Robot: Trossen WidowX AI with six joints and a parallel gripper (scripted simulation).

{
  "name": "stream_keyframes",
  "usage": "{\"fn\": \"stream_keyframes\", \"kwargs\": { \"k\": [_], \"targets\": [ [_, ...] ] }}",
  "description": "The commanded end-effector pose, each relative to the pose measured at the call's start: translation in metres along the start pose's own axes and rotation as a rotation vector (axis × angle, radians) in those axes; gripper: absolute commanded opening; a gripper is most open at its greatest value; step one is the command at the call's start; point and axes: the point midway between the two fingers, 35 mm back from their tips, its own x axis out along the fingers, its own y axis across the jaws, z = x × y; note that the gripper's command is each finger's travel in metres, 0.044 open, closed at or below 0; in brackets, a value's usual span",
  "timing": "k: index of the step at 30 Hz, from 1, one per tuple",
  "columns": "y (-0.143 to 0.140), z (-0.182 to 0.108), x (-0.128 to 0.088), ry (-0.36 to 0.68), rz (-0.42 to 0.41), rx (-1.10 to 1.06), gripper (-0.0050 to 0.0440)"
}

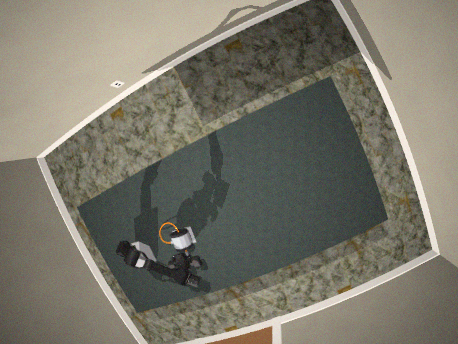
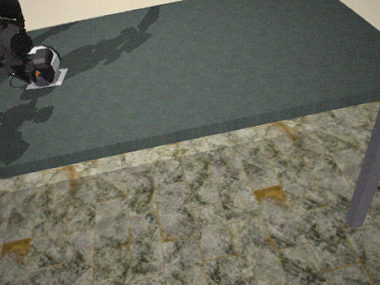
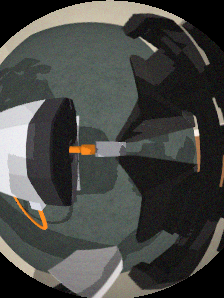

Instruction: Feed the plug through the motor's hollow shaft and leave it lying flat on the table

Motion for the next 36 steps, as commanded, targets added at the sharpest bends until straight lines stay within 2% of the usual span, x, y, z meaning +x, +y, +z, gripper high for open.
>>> {"fn": "stream_keyframes", "kwargs": {
  "k": [1, 5, 6, 12, 22, 36],
  "targets": [
    [0.0, -0.001, 0.01, -0.003, 0.004, 0.005, 0.0],
    [0.0, -0.002, 0.016, -0.003, 0.005, 0.005, 0.0],
    [-0.003, -0.002, 0.007, 0.01, -0.006, -0.009, 0.0024],
    [-0.003, -0.002, 0.007, 0.01, -0.006, -0.009, 0.016],
    [-0.003, 0.001, 0.014, 0.007, -0.003, -0.006, 0.016],
    [0.0, 0.007, 0.036, -0.001, 0.007, 0.003, 0.016]
  ]
}}
